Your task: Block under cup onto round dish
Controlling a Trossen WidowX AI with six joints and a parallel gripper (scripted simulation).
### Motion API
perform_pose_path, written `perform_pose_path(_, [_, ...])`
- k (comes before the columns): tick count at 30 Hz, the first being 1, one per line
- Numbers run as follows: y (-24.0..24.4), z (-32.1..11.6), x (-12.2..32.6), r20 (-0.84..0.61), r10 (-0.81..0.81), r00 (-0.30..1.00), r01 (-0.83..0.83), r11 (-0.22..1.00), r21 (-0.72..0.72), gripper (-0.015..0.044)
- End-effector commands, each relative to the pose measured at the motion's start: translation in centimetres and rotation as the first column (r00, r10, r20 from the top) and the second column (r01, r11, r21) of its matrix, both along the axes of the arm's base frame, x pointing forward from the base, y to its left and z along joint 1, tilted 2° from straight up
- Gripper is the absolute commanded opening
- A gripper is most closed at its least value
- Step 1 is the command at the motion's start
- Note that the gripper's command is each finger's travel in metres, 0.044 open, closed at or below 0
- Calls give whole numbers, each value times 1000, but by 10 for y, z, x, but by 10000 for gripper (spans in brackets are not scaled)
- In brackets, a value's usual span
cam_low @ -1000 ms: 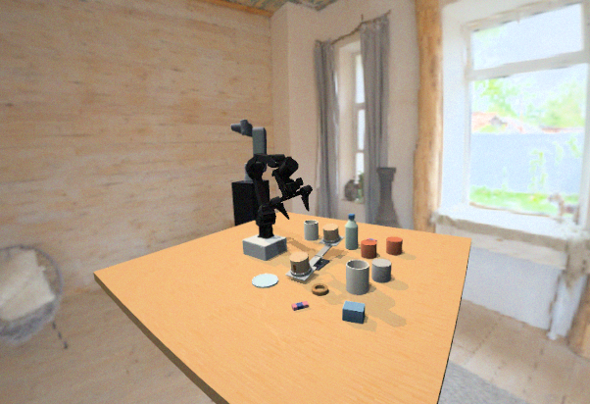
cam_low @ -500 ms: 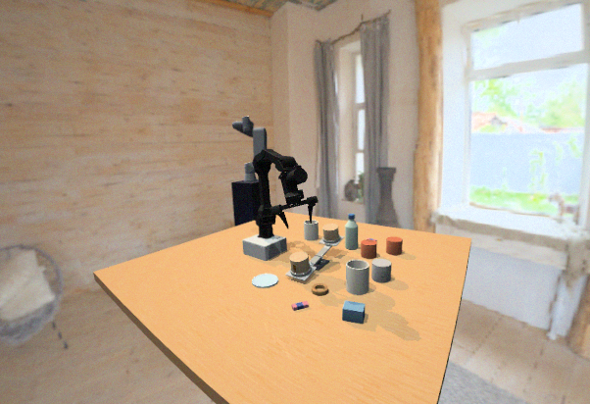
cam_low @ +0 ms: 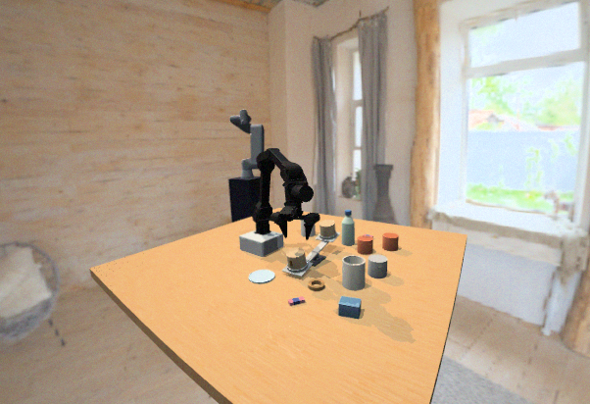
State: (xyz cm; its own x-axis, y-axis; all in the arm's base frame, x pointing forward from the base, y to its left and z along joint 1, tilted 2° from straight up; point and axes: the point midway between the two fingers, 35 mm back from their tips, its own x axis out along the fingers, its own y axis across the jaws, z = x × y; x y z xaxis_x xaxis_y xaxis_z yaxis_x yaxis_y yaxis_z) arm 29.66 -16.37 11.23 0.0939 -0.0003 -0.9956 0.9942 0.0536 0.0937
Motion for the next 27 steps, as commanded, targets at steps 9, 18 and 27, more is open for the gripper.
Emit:
perform_pose_path(9, [-10,-25,6,-56,-100,993,101,995,14,440])
perform_pose_path(18, [-10,-33,7,-56,-100,993,101,995,14,440])
perform_pose_path(27, [-11,-47,8,-55,-100,993,101,995,14,440])
